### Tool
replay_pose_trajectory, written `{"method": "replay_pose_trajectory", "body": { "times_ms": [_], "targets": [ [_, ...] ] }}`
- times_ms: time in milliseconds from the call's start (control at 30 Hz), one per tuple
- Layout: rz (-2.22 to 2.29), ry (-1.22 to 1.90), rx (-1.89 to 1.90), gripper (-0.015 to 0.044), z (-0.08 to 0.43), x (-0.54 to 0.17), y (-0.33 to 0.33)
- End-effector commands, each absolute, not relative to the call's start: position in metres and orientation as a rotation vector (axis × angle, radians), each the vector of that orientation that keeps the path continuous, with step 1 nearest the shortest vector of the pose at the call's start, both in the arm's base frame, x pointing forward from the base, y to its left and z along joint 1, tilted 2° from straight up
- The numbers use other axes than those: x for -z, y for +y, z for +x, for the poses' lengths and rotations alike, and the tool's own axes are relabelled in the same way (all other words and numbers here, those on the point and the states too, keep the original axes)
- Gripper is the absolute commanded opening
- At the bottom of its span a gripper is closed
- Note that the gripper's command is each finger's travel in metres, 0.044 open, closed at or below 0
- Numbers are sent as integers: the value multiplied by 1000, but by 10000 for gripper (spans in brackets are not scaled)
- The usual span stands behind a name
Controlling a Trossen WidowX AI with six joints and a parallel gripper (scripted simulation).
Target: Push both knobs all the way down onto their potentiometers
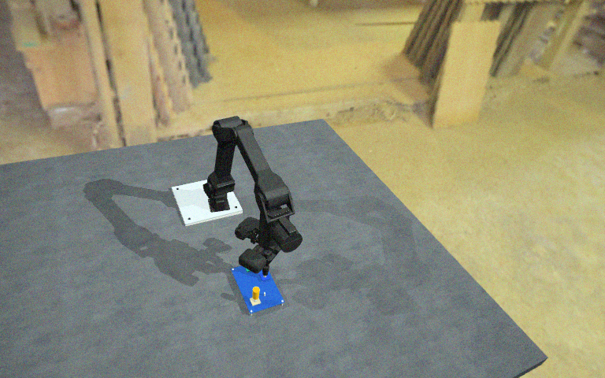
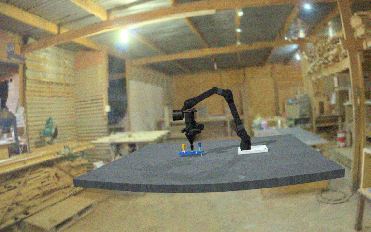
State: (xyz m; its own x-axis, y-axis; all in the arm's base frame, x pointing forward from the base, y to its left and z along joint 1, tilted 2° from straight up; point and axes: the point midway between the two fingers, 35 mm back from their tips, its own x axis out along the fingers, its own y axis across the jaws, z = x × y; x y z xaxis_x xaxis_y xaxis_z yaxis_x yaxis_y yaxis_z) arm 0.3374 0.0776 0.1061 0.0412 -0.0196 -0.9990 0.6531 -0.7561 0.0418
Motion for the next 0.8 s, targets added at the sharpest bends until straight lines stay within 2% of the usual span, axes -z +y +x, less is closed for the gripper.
{"method": "replay_pose_trajectory", "body": {
  "times_ms": [0, 767],
  "targets": [
    [1828, 630, 1766, 0, 338, -105, 77],
    [1828, 630, 1766, 0, 338, -102, 77]
  ]
}}
